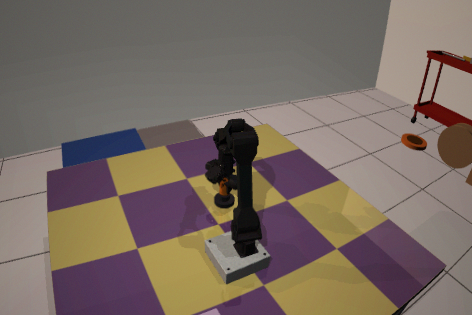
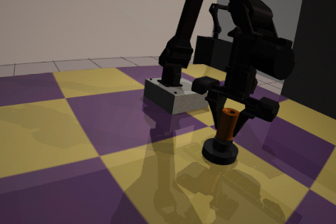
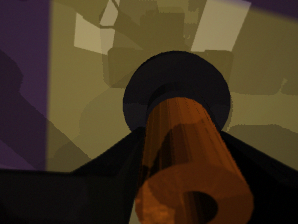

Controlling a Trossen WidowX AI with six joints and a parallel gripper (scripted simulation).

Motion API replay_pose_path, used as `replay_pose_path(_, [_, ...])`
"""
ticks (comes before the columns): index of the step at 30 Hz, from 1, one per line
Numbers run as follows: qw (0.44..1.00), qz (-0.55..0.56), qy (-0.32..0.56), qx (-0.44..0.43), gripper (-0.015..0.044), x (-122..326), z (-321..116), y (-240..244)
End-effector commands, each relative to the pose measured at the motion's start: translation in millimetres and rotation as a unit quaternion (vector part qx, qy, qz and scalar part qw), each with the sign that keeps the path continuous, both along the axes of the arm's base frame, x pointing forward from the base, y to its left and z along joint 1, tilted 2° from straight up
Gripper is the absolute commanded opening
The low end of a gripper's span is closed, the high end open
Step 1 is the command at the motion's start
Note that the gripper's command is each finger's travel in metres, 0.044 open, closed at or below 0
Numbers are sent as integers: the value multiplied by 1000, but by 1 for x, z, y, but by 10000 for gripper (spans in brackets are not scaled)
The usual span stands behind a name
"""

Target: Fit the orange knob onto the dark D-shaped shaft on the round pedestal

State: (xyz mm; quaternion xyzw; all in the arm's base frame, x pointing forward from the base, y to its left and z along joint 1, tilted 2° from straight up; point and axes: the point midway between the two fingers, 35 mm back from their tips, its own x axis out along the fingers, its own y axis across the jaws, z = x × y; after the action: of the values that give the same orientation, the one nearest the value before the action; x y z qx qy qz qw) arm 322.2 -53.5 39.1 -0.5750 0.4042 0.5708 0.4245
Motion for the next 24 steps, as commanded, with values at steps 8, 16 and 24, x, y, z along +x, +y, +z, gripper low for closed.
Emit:
replay_pose_path(8, [1000,-2,-1,0,0,1,-9,0])
replay_pose_path(16, [1000,0,0,0,26,1,-7,0])
replay_pose_path(24, [1000,0,0,0,236,1,-7,0])
